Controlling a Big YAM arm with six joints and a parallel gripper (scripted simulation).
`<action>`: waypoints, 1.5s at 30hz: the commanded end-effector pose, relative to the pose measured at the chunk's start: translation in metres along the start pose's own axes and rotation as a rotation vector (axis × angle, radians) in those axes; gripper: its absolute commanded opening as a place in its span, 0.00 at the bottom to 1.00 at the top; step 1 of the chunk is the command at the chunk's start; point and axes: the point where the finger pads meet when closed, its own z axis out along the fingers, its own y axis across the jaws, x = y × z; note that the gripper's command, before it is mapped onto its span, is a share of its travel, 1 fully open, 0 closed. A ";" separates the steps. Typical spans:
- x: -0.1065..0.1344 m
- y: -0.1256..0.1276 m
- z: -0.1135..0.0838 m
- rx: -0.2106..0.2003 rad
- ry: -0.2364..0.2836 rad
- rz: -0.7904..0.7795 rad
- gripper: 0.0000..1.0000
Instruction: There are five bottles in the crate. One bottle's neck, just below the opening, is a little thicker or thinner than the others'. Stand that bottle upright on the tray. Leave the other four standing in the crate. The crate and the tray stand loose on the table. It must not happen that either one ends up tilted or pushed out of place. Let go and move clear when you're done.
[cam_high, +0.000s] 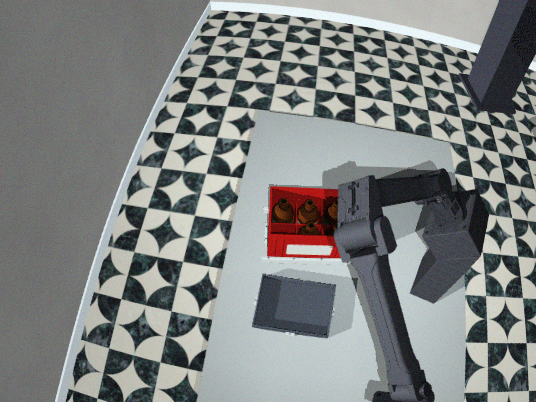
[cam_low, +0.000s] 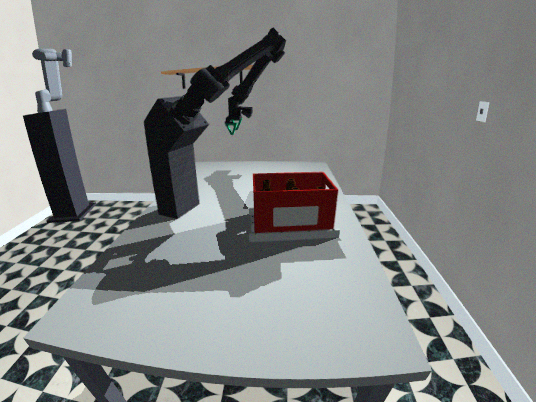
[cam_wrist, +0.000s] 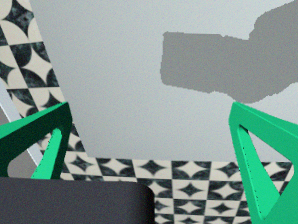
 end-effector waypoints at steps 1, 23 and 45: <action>0.000 0.004 -0.005 -0.010 -0.001 0.001 1.00; -0.028 0.005 -0.002 -0.019 0.008 0.033 1.00; -0.313 -0.055 -0.001 -0.195 0.028 0.195 1.00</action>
